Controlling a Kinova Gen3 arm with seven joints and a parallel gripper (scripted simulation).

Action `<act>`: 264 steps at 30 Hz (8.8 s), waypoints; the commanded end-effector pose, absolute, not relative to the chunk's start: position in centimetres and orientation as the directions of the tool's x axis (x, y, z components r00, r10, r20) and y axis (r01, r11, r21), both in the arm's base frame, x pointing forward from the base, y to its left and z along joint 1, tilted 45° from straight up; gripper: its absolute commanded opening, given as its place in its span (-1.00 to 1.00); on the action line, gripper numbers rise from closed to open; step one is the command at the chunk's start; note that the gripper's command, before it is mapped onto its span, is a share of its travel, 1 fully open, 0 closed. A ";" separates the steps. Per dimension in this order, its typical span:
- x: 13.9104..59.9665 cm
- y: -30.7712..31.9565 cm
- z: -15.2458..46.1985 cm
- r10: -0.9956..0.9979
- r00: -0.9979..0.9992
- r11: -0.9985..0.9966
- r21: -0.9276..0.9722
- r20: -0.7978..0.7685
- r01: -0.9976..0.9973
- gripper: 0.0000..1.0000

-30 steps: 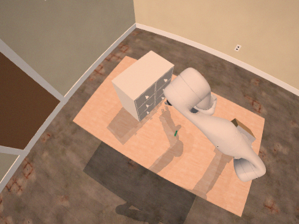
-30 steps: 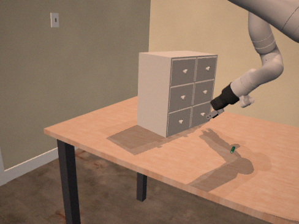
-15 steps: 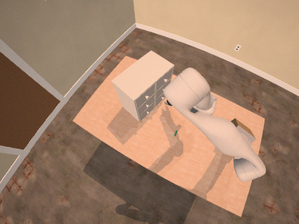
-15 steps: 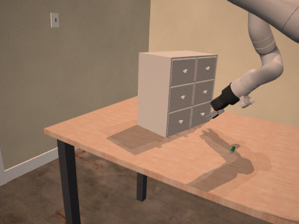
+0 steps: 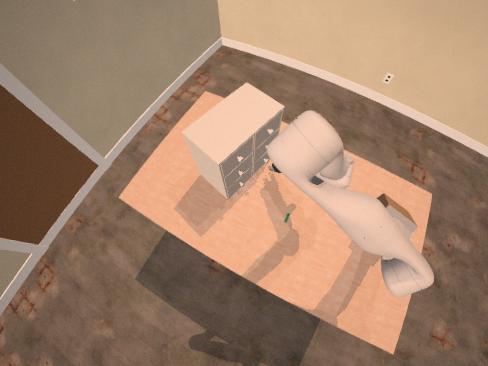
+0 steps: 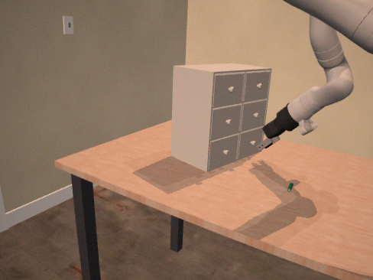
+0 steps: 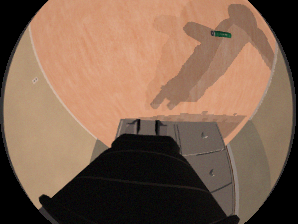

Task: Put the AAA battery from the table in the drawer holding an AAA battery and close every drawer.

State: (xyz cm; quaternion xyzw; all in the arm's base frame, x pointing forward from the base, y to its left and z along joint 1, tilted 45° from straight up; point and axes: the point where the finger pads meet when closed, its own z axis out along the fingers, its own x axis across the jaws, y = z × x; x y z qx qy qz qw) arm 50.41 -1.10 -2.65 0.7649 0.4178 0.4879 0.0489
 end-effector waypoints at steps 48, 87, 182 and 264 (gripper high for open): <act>50.5 -1.3 -2.6 0.687 0.175 -0.647 0.484 0.705 0.590 0.34; 51.5 -1.5 -2.6 0.687 0.175 -0.647 0.484 0.705 0.590 0.34; 53.9 -2.1 -2.6 0.687 0.175 -0.647 0.484 0.705 0.590 -0.26; 52.3 -1.7 -2.6 0.687 0.175 -0.647 0.484 0.705 0.590 -0.26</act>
